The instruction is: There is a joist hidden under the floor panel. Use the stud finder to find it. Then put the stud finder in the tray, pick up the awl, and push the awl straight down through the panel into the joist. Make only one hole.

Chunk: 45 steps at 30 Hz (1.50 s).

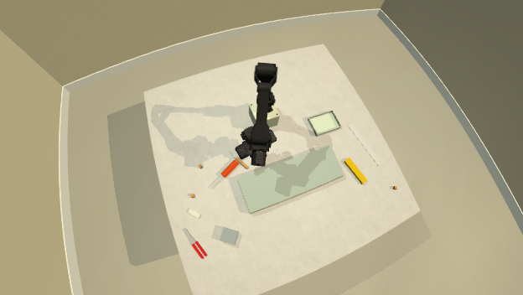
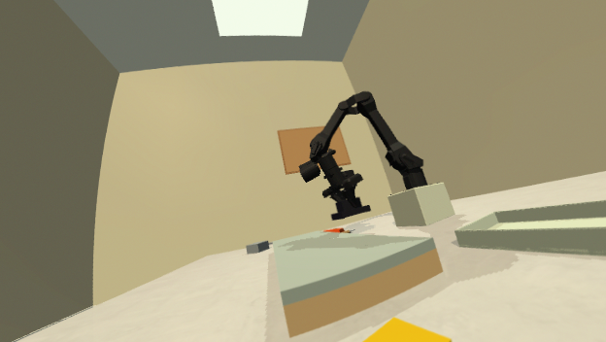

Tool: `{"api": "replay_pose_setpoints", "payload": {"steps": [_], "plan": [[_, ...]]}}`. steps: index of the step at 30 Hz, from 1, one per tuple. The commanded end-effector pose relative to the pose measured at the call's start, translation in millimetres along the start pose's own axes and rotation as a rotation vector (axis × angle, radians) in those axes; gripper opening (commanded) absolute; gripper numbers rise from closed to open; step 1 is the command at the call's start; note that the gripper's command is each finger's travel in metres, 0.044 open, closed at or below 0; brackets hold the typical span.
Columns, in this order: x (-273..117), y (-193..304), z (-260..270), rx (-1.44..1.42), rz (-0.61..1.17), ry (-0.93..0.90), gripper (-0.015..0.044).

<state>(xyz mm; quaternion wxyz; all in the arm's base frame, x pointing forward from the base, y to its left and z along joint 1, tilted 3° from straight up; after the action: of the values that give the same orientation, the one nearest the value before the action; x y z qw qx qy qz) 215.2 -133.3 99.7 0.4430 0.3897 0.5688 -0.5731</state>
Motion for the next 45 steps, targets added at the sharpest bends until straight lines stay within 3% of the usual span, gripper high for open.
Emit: {"api": "replay_pose_setpoints", "payload": {"steps": [1, 9, 45], "plan": [[-25, -10, -1, 0.004, 0.006, 0.002, 0.0000], [-31, -8, 1, -0.078, 0.022, 0.001, 0.0000], [-51, 44, 33, -1.276, 0.224, -0.167, 0.0000]]}}
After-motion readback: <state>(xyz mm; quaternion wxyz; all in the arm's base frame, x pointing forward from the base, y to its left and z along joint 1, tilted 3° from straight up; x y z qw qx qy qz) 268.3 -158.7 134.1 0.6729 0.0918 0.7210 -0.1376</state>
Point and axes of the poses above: the point midway between the two fingers, 35 mm back from their tips, its own x axis out along the fingers, its own z axis across the jaws, y = z × x, the point moved 8 cm from there along -x, back along the fingers, and after that the axes turned 5 degrees about x, right-handed, at the moved point
